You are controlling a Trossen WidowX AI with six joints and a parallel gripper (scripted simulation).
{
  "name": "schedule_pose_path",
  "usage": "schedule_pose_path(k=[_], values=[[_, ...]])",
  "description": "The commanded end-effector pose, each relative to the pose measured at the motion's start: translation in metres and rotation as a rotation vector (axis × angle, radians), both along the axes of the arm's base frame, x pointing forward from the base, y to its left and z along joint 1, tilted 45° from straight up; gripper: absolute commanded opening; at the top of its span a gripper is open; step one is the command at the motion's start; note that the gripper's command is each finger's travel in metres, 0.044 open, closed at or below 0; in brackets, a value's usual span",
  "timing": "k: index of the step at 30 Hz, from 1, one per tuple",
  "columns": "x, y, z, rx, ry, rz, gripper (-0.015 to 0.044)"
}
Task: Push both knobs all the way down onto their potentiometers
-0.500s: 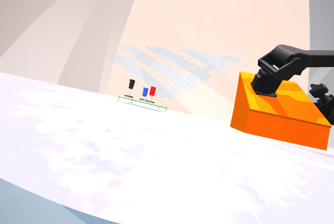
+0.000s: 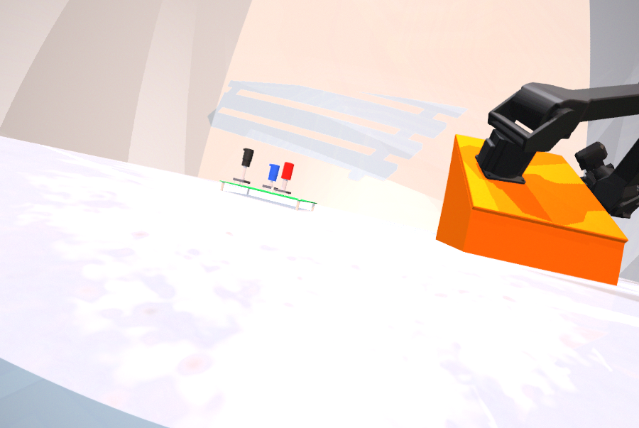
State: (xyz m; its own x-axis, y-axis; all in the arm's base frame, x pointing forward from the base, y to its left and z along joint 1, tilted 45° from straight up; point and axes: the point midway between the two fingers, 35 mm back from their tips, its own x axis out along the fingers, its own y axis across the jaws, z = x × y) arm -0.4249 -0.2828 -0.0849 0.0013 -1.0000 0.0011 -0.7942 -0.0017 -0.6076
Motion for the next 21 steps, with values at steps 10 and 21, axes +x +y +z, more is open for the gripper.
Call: schedule_pose_path(k=[10, 21], values=[[0.092, -0.135, 0.000, 0.123, -0.167, 0.228, 0.0000], [0.209, -0.213, 0.006, 0.264, -0.237, 0.440, 0.0000]])
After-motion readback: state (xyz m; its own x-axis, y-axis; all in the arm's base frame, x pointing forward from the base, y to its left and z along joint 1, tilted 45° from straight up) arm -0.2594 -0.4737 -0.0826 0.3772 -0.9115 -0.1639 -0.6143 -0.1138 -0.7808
